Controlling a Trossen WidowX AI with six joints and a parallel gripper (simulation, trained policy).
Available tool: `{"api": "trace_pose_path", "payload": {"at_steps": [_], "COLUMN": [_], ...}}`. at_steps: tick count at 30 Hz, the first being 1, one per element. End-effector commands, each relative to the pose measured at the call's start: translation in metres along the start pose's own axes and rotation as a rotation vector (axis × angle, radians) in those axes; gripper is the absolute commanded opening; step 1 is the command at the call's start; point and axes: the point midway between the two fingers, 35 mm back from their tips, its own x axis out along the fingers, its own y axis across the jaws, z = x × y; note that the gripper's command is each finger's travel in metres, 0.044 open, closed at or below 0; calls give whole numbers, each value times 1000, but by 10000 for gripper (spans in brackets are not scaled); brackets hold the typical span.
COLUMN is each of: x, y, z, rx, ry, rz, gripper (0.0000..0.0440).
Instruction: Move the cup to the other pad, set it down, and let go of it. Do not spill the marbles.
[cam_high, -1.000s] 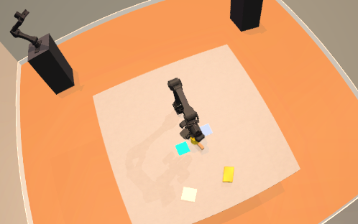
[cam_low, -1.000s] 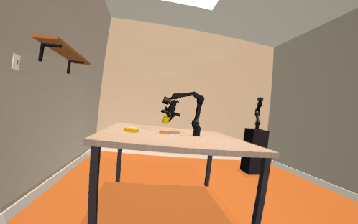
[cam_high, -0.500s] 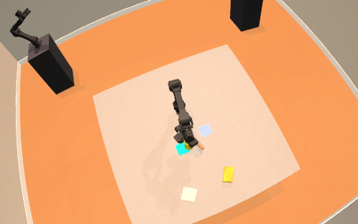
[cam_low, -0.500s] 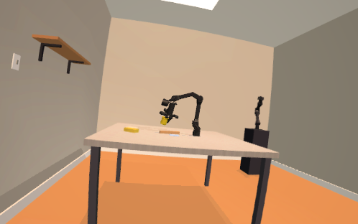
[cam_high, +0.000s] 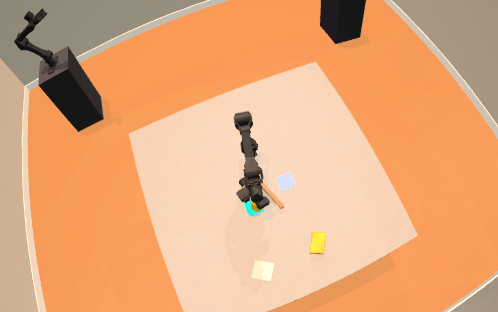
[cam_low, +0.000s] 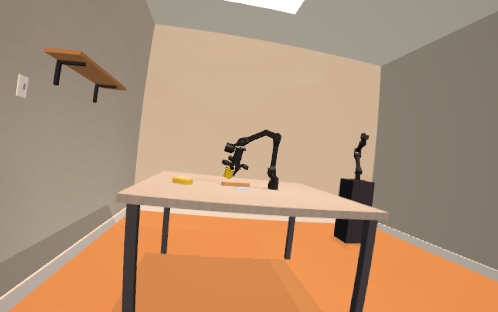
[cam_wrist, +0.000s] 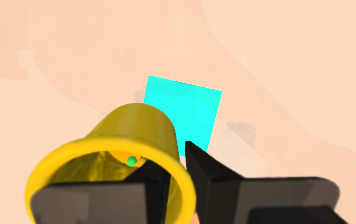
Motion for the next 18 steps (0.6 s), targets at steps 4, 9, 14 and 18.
{"api": "trace_pose_path", "payload": {"at_steps": [4, 9, 14, 18], "x": [16, 25, 27, 23], "y": [-14, -23, -23, -19], "z": [1, 2, 6, 10], "rx": [19, 37, 61, 76], "ry": [2, 4, -5, -11], "rz": [-33, -51, -24, 15], "gripper": [31, 64, 155, 170]}}
